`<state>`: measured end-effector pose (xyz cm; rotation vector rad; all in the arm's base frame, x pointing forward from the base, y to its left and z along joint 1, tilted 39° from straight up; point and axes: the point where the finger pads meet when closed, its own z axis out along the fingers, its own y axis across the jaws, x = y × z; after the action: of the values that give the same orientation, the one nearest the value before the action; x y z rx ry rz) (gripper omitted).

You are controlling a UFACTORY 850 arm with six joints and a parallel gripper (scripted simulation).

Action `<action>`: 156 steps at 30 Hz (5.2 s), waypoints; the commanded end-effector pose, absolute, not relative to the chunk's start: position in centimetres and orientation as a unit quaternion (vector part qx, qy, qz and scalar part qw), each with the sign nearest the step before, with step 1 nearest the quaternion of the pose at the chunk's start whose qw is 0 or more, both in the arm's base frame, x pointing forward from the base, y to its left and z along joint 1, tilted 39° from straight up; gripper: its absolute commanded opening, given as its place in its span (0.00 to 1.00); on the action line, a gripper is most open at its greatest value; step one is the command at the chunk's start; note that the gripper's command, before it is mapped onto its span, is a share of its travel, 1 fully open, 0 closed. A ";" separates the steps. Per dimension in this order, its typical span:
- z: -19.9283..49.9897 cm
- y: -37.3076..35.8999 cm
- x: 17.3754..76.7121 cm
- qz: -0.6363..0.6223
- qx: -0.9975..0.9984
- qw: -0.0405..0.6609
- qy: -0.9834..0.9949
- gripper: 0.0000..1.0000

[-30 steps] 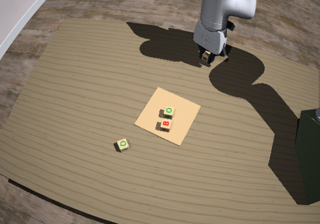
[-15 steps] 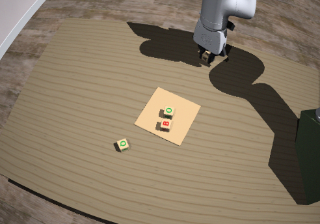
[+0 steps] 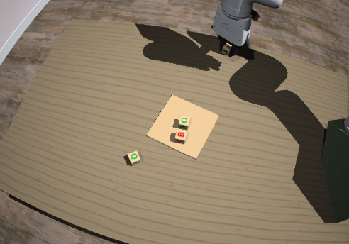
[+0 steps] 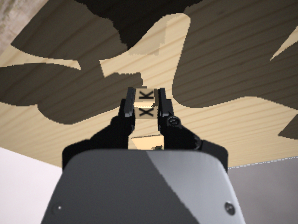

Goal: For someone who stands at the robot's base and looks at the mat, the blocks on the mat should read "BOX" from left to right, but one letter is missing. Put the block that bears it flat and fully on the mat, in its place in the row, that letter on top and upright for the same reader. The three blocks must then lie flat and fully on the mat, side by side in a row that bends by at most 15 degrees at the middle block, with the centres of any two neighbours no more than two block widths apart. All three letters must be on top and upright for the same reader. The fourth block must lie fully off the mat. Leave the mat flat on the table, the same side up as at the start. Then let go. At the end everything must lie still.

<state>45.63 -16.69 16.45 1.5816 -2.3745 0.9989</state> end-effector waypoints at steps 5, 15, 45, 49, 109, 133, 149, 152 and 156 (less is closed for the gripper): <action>19.8 -14.3 44.6 0.329 0.522 0.062 -0.784 0.21; 19.9 -14.2 44.6 0.329 0.522 0.062 -0.784 0.21; 9.7 3.2 52.2 0.304 0.698 0.140 -0.633 0.21; 9.7 3.2 52.2 0.304 0.698 0.140 -0.633 0.21; 2.4 -2.3 54.8 0.304 0.698 0.140 -0.633 0.21; 2.3 -2.4 54.8 0.304 0.698 0.140 -0.633 0.21; 2.1 -2.5 54.8 0.304 0.698 0.140 -0.633 0.21; 2.1 -2.5 54.8 0.304 0.698 0.140 -0.633 0.21; 2.1 -2.5 54.8 0.304 0.698 0.140 -0.633 0.21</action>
<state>54.80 -2.59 2.04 2.0155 -1.8280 0.8766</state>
